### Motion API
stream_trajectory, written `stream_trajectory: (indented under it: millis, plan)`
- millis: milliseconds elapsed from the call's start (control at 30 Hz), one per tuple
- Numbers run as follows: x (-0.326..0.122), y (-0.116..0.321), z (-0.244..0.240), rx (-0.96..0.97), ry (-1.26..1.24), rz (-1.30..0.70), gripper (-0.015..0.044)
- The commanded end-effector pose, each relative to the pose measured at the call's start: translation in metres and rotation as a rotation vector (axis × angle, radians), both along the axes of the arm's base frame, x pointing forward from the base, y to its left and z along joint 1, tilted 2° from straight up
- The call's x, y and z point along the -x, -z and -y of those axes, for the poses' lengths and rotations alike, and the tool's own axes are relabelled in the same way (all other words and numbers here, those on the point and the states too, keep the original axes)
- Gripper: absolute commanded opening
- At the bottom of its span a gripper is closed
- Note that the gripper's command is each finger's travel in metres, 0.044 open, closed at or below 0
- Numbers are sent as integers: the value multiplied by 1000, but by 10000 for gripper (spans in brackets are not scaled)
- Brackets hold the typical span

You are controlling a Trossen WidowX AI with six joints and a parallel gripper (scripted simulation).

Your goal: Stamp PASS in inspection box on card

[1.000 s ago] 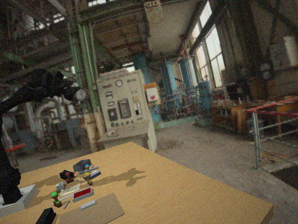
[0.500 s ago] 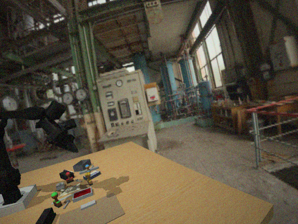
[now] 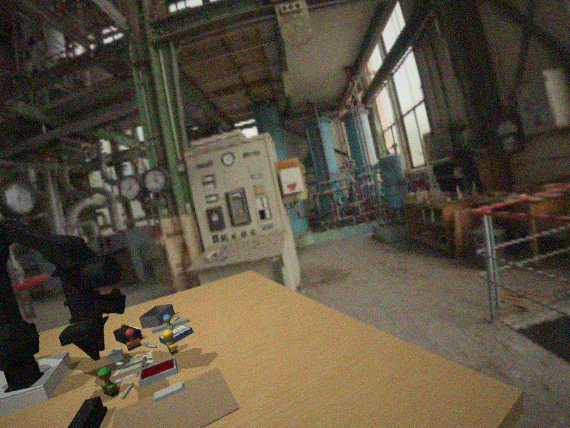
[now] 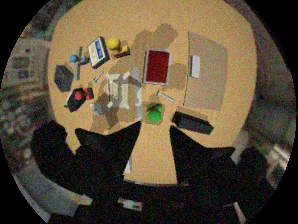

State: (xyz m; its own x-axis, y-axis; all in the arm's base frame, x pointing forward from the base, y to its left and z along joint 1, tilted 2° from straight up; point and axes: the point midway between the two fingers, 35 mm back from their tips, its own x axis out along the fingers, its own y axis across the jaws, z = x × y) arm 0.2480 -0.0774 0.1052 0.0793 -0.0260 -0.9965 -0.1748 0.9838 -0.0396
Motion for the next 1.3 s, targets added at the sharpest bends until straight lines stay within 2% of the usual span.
stream_trajectory:
  millis: [0,1267]
  plan:
    - [6,4,-2,-17,-4,-25,223]
    - [-1,62,1,-17,-4,-24,223]
